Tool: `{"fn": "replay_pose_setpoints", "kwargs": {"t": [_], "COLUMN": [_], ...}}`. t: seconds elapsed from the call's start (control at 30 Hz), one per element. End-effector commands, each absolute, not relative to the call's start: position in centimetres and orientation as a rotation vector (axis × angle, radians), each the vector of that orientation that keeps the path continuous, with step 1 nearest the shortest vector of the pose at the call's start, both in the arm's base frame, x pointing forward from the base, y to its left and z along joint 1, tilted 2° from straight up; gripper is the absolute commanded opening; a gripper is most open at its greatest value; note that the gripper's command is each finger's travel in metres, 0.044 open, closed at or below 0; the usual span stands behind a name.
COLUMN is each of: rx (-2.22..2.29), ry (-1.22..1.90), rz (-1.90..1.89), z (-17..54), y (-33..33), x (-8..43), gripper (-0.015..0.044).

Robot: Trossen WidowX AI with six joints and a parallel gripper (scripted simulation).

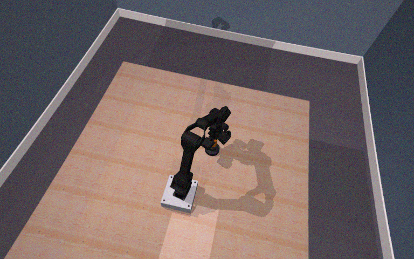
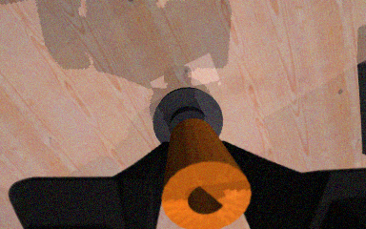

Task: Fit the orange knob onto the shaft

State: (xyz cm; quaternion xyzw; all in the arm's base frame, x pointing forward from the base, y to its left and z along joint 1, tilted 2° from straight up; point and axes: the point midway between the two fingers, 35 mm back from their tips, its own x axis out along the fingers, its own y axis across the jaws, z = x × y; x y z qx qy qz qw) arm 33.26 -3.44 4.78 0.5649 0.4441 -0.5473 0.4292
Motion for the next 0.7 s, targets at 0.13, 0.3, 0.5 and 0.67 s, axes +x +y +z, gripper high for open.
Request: {"fn": "replay_pose_setpoints", "kwargs": {"t": [0.13,0.3,0.5,0.67], "rx": [1.411,1.411,1.411,1.411], "ry": [1.102,1.102,1.102,1.102], "rz": [-1.370,-1.370,-1.370,-1.370], "z": [4.52,4.56,4.45,4.73], "y": [-3.48,-3.48,-3.47,-3.48], "x": [33.15,33.12,33.10,33.19], "gripper": [0.0000,0.0000,0.0000,0.0000]}}
